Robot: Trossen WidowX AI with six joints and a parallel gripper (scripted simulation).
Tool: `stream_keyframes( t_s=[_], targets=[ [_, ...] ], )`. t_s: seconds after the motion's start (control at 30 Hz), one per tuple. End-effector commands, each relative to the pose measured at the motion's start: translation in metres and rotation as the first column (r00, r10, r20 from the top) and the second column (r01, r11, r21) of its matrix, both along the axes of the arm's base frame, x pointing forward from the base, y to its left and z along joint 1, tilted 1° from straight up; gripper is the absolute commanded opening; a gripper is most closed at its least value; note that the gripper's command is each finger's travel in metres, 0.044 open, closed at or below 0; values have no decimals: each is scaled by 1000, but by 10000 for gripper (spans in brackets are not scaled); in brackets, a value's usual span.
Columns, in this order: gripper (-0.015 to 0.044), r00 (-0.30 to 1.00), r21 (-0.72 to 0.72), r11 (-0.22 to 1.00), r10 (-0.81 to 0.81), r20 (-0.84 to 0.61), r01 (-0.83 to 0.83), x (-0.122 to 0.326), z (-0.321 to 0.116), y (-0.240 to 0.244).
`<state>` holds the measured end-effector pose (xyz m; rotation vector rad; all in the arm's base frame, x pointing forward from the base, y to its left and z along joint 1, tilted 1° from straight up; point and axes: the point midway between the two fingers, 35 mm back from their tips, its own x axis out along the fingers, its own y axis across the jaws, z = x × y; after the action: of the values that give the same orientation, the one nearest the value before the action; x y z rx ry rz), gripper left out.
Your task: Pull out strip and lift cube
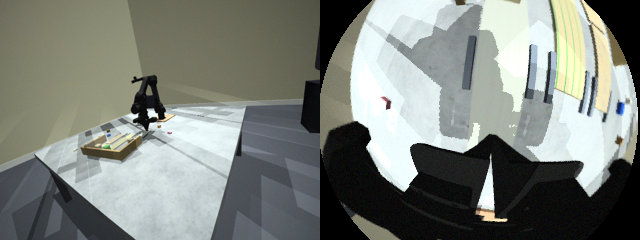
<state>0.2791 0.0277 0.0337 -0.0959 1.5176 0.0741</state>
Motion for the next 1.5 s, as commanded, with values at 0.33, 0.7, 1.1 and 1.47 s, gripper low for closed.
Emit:
stream_keyframes(
  t_s=[0.33, 0.7, 1.1, 1.47],
  targets=[
    [0, 999, -1, 1000, 2, -33, -2, -27, -7, -2],
    [0, 999, -1, 1000, 2, -34, -2, -44, -8, -4],
    [0, 999, -1, 1000, 2, -35, -2, -62, -8, -6],
    [0, 999, -2, 1000, 2, -36, -2, -72, -8, -7]
  ],
)
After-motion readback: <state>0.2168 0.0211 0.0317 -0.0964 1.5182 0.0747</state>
